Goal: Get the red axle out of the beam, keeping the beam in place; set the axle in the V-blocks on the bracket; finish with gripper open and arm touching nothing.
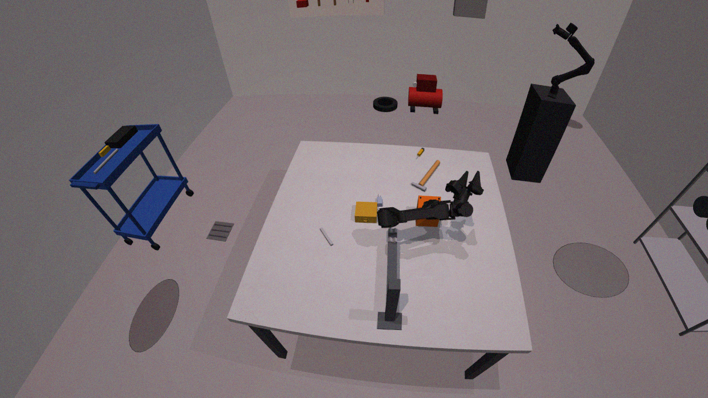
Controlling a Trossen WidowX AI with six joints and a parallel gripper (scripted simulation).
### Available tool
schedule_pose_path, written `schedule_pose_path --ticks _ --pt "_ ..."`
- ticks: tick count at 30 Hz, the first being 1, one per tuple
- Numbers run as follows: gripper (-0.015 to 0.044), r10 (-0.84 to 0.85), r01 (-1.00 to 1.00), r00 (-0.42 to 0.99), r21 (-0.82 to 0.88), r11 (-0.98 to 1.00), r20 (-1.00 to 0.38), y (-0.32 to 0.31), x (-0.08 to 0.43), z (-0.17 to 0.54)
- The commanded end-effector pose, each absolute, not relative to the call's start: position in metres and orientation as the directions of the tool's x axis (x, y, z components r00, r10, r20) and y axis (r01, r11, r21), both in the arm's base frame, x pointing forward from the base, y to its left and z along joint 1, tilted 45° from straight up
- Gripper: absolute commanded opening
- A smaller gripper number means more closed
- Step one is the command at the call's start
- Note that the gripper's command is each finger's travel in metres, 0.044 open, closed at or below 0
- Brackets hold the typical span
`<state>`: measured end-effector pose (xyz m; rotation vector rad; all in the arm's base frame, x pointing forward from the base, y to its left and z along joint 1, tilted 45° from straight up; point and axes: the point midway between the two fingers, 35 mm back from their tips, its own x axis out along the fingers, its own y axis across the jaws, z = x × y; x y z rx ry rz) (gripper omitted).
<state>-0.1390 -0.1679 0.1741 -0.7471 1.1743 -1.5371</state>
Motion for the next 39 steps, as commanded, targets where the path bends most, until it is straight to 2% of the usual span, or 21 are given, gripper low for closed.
schedule_pose_path --ticks 1,7,13,21,25,32,39 --pt "0.0426 -0.952 0.347 -0.290 -0.938 -0.007 -0.100 -0.169 -0.139 0.175" --pt "0.0440 -0.954 0.360 -0.282 -0.933 -0.004 -0.105 -0.176 -0.138 0.181" --pt "0.0440 -0.972 0.584 -0.132 -0.807 0.084 -0.196 -0.203 -0.121 0.173" --pt "0.0440 -0.889 0.848 0.222 -0.371 0.379 -0.400 -0.253 -0.065 0.149" --pt "0.0440 -0.773 0.866 0.381 -0.096 0.490 -0.508 -0.271 -0.026 0.131" --pt "0.0440 -0.473 0.790 0.577 0.309 0.529 -0.666 -0.282 0.051 0.095" --pt "0.0440 -0.075 0.720 0.636 0.555 0.417 -0.768 -0.261 0.134 0.053"
